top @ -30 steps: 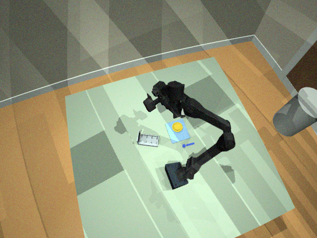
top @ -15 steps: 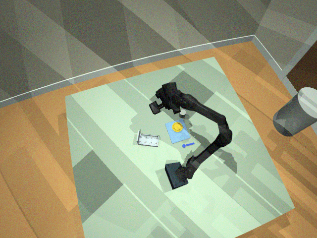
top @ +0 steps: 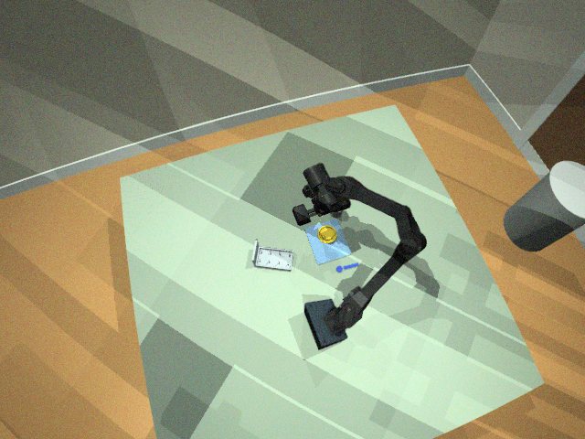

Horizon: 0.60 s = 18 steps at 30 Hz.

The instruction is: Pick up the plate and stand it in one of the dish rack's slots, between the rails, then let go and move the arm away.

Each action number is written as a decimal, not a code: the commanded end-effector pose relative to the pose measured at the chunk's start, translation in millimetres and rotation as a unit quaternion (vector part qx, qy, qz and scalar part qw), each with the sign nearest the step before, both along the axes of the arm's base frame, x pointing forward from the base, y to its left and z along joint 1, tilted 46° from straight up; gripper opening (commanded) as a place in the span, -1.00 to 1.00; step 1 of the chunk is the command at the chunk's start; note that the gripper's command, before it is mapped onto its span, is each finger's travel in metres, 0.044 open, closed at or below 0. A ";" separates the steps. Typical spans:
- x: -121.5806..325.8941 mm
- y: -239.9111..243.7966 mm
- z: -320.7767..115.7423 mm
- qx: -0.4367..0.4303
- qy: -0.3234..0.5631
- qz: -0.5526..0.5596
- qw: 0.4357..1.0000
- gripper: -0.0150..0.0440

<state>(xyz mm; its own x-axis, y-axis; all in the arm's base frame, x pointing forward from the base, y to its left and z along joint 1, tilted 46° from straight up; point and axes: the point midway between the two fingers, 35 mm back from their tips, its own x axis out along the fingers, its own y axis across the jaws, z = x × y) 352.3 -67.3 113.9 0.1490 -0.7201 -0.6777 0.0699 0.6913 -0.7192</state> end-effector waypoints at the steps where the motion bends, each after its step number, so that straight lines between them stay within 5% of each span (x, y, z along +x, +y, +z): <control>1: -23.9 -26.8 -13.1 0.004 0.032 -0.059 0.998 0.86; 18: -43.1 -52.9 -26.3 0.006 0.050 -0.097 0.994 0.86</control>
